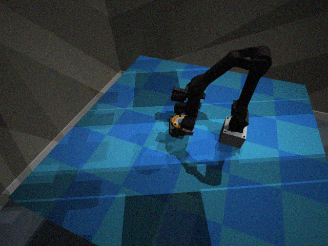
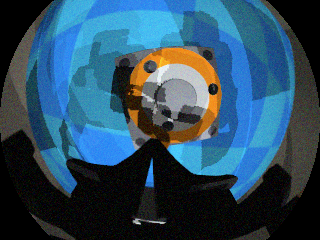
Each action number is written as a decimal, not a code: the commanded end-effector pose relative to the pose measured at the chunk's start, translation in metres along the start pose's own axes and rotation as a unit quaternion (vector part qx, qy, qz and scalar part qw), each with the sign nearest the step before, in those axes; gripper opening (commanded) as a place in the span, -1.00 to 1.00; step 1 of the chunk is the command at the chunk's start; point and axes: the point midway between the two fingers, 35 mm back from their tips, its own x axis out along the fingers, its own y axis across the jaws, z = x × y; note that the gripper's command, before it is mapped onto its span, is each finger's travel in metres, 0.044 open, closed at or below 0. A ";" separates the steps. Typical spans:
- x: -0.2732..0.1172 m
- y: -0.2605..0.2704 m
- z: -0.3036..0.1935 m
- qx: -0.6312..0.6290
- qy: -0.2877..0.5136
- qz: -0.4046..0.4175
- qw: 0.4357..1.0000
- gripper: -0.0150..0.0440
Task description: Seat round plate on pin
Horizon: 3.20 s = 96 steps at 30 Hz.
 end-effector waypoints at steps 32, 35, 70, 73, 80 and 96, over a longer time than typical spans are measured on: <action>0.001 -0.030 -0.002 0.002 0.005 -0.008 1.000 -0.49; 0.001 -0.033 0.000 0.002 0.005 -0.008 1.000 -0.49; -0.005 -0.065 0.032 0.002 0.004 -0.010 1.000 -0.49; -0.005 -0.066 0.035 0.002 0.004 -0.010 1.000 -0.49; -0.005 -0.067 0.043 0.002 0.003 -0.010 1.000 -0.49; -0.004 -0.067 0.052 0.002 0.003 -0.010 1.000 -0.49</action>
